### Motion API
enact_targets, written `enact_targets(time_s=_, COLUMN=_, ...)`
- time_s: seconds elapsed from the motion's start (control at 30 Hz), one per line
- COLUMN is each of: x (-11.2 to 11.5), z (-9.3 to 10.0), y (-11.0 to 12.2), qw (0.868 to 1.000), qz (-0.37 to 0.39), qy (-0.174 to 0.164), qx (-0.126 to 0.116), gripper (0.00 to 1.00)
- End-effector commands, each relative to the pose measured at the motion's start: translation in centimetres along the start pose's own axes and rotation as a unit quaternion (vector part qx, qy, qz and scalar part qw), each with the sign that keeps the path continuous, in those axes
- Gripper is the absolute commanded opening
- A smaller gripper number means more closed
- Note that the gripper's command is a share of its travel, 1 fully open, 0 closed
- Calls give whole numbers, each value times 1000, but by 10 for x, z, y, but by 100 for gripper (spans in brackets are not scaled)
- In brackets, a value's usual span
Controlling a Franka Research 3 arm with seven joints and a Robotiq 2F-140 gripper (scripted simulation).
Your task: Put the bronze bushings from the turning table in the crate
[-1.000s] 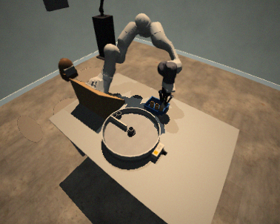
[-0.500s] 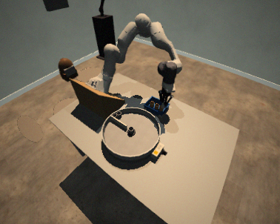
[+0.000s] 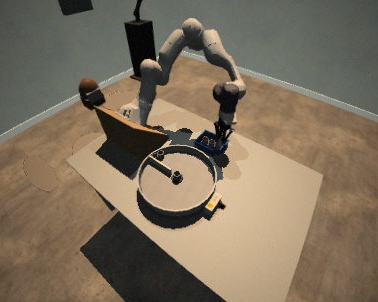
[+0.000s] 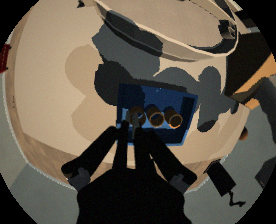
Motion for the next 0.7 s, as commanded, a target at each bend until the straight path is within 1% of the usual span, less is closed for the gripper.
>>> enact_targets(time_s=0.0, x=1, z=0, y=-2, qw=1000, qz=2, qy=0, qx=-2, gripper=0)
enact_targets(time_s=0.67, x=2, z=0, y=-3, qw=1000, qz=2, qy=0, qx=-2, gripper=0)
Point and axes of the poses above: the point where the finger pads meet when closed, its own z axis back along the fingers, its own y axis across the jaws, x = y × z, the point moved 10 cm from there along z, back along the fingers, and after that the axes turned 6 degrees about z, right-handed, at the moved point
